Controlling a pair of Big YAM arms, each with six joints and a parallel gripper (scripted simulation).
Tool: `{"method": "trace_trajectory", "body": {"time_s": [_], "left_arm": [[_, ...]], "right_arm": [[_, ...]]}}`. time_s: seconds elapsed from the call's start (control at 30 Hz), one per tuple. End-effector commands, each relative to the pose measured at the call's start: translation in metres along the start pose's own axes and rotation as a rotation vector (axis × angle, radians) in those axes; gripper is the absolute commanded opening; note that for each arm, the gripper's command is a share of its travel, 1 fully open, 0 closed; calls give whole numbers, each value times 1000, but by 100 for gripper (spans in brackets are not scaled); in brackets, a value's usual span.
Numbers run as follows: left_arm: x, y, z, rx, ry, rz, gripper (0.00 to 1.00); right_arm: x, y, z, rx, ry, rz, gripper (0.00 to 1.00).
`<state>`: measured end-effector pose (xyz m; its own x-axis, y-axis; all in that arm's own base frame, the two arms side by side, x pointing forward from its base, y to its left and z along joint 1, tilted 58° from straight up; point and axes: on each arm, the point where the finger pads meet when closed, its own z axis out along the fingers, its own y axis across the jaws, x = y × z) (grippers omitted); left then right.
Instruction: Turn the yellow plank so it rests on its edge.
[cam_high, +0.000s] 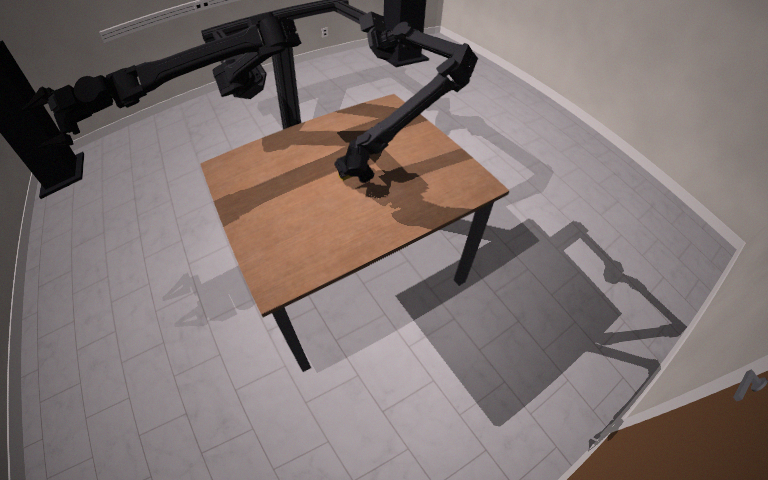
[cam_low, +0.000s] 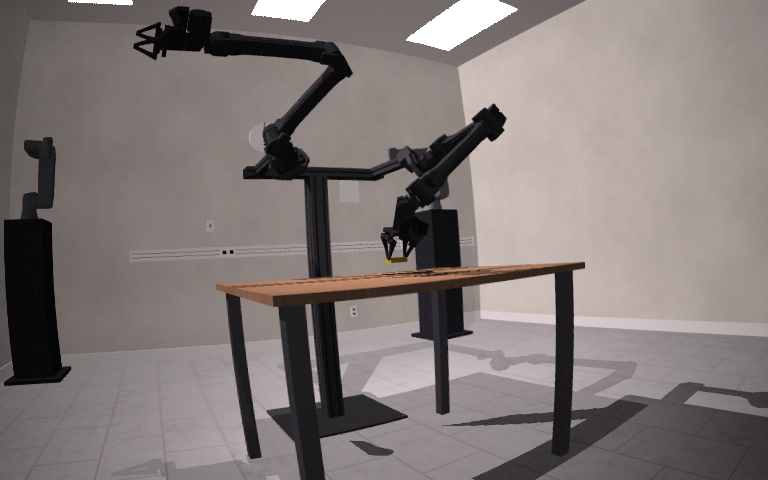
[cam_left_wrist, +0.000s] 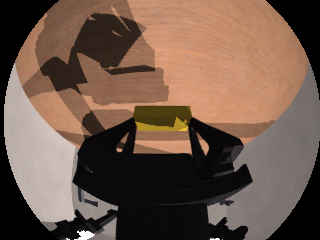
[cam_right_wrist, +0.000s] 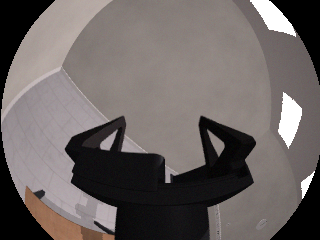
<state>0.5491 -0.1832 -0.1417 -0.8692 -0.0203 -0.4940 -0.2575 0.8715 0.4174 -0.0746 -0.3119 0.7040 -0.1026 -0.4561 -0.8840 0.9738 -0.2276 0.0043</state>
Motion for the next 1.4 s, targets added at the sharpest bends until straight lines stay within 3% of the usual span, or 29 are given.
{"method": "trace_trajectory", "body": {"time_s": [0.0, 0.13, 0.4, 0.47, 0.5, 0.53, 0.7, 0.77, 1.03, 1.17, 1.2, 1.37], "left_arm": [[0, -1, -4, 2, -3, -11, 66], [10, -12, -5, -13, -2, 76, 66], [10, -14, -6, -162, -4, 456, 66], [10, -13, -5, -167, -3, 466, 66], [1, 4, 4, -179, 16, 437, 66], [-8, 9, -2, -175, 8, 419, 66], [-3, -12, -10, -160, -23, 442, 66], [11, -14, -6, -186, -6, 520, 66], [14, -16, -5, -327, -6, 872, 66], [13, -12, 1, -336, -5, 876, 66], [-8, 3, 0, -336, -2, 829, 66], [-7, -9, -10, -326, -26, 840, 66]], "right_arm": [[3, -6, -5, 19, 11, -15, 100], [3, -6, -5, 19, 11, -15, 100], [3, -6, -5, 19, 11, -15, 100], [3, -6, -5, 19, 11, -15, 100], [3, -6, -5, 19, 11, -15, 100], [3, -6, -5, 19, 11, -15, 100], [3, -6, -5, 19, 11, -15, 100], [3, -6, -5, 19, 11, -15, 100], [3, -6, -5, 19, 11, -15, 100], [3, -6, -5, 19, 11, -15, 100], [3, -6, -5, 19, 11, -15, 100], [3, -6, -5, 19, 11, -15, 100]]}}
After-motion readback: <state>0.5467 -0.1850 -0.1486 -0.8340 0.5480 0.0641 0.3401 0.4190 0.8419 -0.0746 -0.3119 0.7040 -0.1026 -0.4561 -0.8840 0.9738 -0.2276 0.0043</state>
